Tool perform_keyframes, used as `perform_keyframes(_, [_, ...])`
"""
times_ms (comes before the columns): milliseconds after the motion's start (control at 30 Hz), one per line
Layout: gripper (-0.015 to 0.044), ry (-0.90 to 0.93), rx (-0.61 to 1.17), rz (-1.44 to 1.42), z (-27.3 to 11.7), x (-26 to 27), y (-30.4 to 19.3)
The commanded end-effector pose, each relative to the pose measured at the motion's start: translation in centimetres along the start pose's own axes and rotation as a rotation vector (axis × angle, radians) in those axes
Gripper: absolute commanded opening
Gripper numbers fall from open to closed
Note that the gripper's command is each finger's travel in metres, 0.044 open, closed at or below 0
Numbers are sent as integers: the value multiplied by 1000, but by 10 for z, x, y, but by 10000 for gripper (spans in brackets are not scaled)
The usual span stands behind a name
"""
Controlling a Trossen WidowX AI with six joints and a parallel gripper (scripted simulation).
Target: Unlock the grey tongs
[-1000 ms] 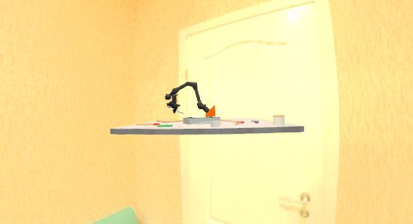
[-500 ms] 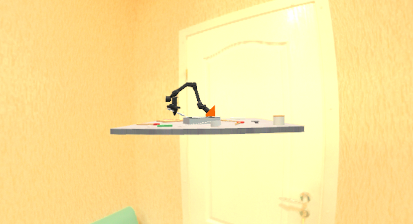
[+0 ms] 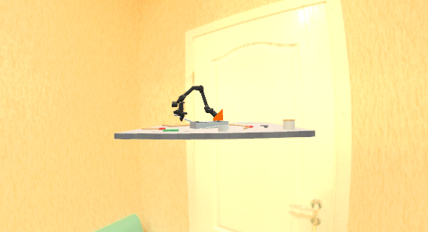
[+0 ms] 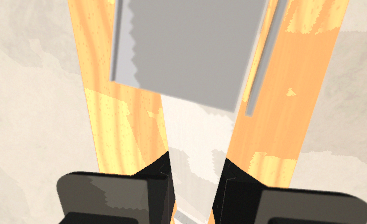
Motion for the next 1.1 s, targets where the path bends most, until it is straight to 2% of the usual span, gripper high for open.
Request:
perform_keyframes(0, [-150, 4, -2, -4, 2, 1, -1])
perform_keyframes(733, [427, 0, 0, 0, 0, 0, 0])
perform_keyframes(900, [440, 1, 0, -1, -2, -1, 4])
perform_keyframes(1067, [440, 5, 1, -4, -21, -8, 36])
Point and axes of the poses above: the point midway between the two fingers, 35 mm back from their tips, its own z axis out along the fingers, its own x axis across the jaws, y = z × x, the point moved 7 cm from there along -z, back along the fingers
